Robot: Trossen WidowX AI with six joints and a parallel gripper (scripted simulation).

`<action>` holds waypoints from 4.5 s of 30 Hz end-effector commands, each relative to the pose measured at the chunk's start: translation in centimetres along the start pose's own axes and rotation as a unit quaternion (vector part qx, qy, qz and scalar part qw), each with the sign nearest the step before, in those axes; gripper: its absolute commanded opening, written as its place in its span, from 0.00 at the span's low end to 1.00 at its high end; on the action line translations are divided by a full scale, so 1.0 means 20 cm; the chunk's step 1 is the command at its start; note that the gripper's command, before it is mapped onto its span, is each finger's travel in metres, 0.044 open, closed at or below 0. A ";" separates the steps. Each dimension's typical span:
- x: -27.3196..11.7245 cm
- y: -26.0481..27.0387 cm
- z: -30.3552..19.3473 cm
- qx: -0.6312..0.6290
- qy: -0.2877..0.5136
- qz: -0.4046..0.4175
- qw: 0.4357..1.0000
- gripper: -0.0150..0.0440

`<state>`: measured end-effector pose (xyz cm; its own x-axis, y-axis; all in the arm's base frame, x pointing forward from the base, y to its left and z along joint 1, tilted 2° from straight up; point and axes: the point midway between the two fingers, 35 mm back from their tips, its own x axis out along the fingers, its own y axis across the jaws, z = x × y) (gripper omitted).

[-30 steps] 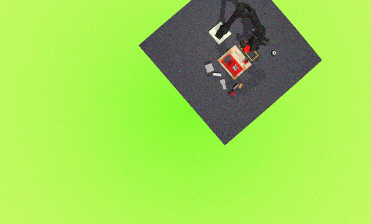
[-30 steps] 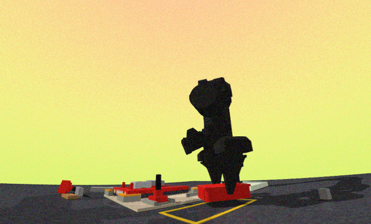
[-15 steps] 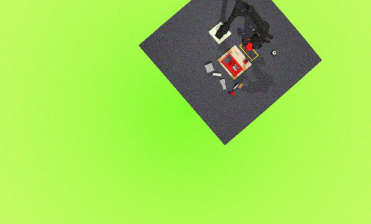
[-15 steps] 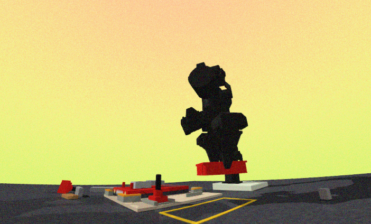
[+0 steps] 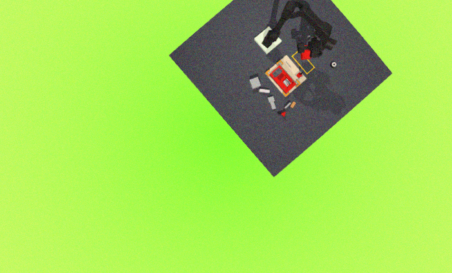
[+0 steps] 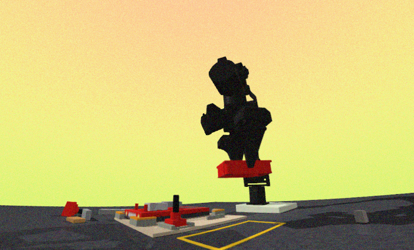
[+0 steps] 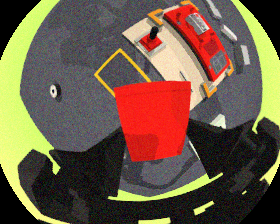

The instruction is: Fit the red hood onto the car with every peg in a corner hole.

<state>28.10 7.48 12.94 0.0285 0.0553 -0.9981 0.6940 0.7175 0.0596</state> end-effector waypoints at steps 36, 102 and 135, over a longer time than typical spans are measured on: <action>-0.03 -0.35 0.66 -0.192 -0.005 -0.008 0.981 0.25; 0.21 -0.71 0.95 -0.301 -0.005 -0.011 0.954 0.25; 0.26 -0.71 0.95 -0.301 -0.005 -0.011 0.954 0.25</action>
<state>32.18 -15.58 6.70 0.0285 0.0363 -0.9989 0.1578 0.9867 0.0404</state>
